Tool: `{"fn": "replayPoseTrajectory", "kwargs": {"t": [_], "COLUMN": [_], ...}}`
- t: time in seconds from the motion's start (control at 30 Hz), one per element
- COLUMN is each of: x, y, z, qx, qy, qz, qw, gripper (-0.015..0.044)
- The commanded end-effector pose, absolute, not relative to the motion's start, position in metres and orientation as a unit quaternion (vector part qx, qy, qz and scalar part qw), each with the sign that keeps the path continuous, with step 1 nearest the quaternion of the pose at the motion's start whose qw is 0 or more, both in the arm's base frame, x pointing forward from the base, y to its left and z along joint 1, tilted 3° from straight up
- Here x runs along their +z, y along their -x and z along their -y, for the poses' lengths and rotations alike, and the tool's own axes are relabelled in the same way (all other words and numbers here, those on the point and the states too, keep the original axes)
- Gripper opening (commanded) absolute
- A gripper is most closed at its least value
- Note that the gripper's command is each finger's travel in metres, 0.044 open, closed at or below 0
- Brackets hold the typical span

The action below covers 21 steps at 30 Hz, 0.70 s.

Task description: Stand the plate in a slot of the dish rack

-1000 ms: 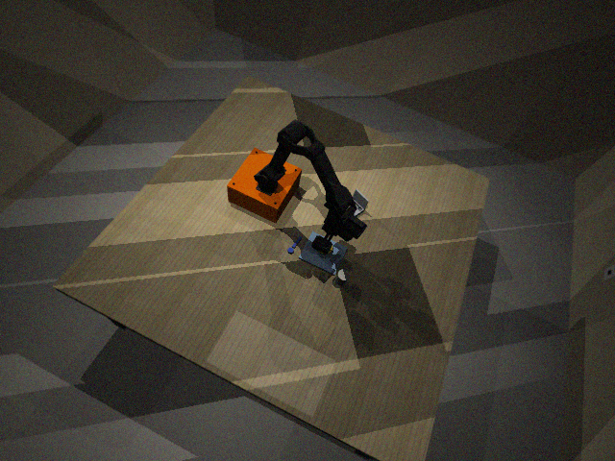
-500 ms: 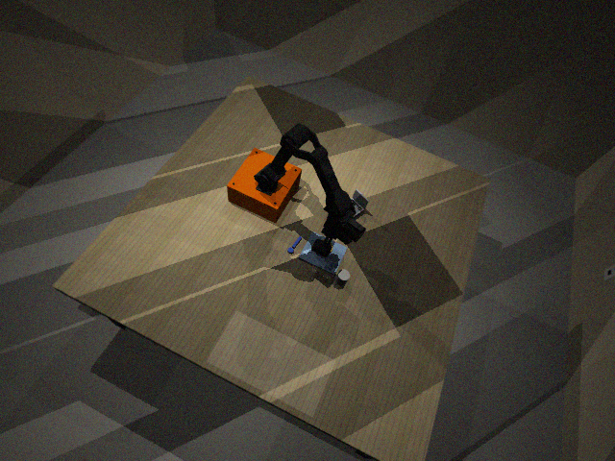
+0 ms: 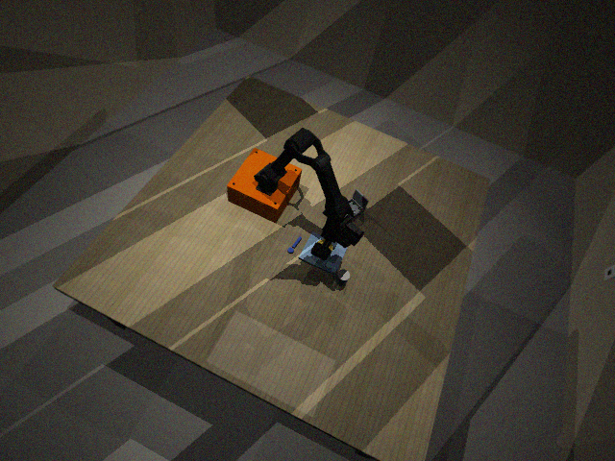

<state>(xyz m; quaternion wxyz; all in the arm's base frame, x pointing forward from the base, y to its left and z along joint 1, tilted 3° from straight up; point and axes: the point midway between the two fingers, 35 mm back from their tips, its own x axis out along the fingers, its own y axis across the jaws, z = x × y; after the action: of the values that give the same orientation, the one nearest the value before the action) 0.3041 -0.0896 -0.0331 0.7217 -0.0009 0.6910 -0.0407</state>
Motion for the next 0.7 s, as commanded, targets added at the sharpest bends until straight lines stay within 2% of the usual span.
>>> {"fn": "replayPoseTrajectory", "kwargs": {"t": [0.0, 0.17, 0.23, 0.47, 0.67], "x": [-0.0430, -0.0484, -0.0484, -0.0484, -0.0484], "y": [-0.3007, -0.3003, -0.3003, -0.3003, -0.3003], "z": [0.0898, 0.0899, 0.0899, 0.0899, 0.0899], "qx": [-0.040, -0.040, -0.040, -0.040, -0.040], "qy": [0.003, 0.003, 0.003, 0.003, 0.003], "qz": [-0.695, -0.695, -0.695, -0.695, -0.695], "qw": [0.718, 0.718, 0.718, 0.718, 0.718], "gripper": [0.0400, 0.0400, 0.0358, 0.0358, 0.0318]}}
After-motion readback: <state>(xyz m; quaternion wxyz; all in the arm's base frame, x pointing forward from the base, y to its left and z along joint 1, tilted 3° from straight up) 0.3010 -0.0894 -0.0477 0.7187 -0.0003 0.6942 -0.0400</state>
